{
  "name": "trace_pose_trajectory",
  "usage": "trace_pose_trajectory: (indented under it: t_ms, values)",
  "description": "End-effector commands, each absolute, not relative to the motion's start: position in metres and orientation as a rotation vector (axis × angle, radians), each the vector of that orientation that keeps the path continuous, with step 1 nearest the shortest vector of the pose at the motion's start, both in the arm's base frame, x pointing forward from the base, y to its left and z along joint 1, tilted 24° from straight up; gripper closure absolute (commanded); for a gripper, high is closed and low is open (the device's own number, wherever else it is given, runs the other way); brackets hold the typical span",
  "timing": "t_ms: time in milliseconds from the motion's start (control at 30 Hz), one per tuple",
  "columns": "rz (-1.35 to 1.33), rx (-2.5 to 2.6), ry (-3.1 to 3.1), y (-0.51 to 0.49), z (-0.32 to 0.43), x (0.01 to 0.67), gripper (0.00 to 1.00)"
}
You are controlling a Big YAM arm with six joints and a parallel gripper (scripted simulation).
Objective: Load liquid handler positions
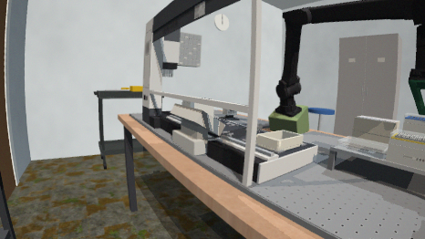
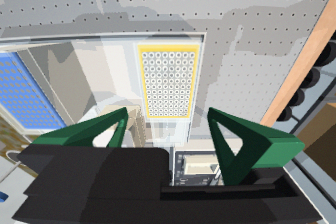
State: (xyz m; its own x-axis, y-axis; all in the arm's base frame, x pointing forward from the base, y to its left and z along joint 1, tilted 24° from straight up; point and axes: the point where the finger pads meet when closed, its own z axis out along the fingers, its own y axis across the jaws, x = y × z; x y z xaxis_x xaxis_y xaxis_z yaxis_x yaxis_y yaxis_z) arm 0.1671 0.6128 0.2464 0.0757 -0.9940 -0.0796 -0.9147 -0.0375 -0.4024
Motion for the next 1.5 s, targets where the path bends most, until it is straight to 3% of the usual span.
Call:
trace_pose_trajectory:
  t_ms: [0,267,300,467,1333,1467]
  values:
    - [-0.299,-2.007,1.885,0.618,0.246,0.175,0.00]
    - [-0.301,-2.012,1.884,0.620,0.234,0.178,0.00]
    - [-0.252,-1.967,1.862,0.632,0.261,0.180,0.00]
    - [-0.301,-2.013,1.883,0.621,0.225,0.181,0.00]
    - [-0.303,-2.010,1.887,0.624,0.188,0.199,0.00]
    - [-0.260,-1.978,1.859,0.640,0.209,0.198,0.00]
